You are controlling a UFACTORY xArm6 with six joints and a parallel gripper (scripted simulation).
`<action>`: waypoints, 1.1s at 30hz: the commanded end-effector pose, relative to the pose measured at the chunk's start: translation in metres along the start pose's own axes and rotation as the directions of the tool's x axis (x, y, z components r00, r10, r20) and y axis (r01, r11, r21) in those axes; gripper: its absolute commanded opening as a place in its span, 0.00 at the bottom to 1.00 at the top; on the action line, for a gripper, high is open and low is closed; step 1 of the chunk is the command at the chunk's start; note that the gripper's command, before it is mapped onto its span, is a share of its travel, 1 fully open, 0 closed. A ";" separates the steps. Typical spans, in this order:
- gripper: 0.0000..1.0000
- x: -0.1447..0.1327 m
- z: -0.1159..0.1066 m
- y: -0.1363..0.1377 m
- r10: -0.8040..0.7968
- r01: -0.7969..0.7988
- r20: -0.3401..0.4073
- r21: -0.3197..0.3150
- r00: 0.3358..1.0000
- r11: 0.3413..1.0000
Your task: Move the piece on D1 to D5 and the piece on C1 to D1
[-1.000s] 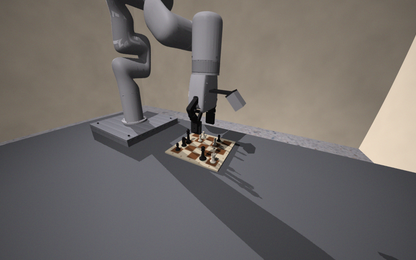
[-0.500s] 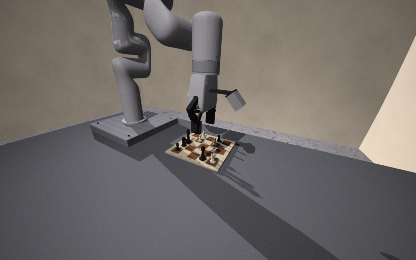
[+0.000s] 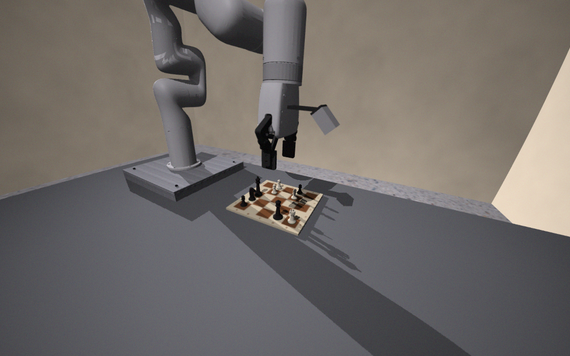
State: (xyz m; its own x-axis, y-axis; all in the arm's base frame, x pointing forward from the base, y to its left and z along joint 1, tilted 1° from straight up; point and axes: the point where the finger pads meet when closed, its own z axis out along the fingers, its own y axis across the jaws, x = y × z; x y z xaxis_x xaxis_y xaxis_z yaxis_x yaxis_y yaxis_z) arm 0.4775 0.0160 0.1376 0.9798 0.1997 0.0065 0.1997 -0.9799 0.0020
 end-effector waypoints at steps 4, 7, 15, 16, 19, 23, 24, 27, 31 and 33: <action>1.00 0.001 -0.022 0.000 0.000 0.000 -0.004 -0.001 1.000 1.000; 1.00 0.001 -0.029 0.000 0.000 0.000 -0.004 -0.001 1.000 1.000; 1.00 0.001 -0.033 0.000 0.000 0.000 -0.004 -0.001 1.000 1.000; 1.00 0.001 -0.033 0.000 0.000 0.000 -0.004 -0.001 1.000 1.000; 1.00 0.001 -0.033 0.000 0.000 0.000 -0.004 -0.001 1.000 1.000; 1.00 0.001 -0.033 0.000 0.000 0.000 -0.004 -0.001 1.000 1.000; 1.00 0.001 -0.033 0.000 0.000 0.000 -0.004 -0.001 1.000 1.000; 1.00 0.001 -0.033 0.000 0.000 0.000 -0.004 -0.001 1.000 1.000; 1.00 0.001 -0.033 0.000 0.000 0.000 -0.004 -0.001 1.000 1.000; 1.00 0.001 -0.033 0.000 0.000 0.000 -0.004 -0.001 1.000 1.000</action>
State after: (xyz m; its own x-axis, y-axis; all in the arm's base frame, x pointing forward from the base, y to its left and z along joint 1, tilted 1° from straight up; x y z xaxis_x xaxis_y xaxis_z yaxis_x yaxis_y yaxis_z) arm 0.4772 0.0160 0.1684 0.9798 0.1997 0.0062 0.1997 -0.9799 0.0019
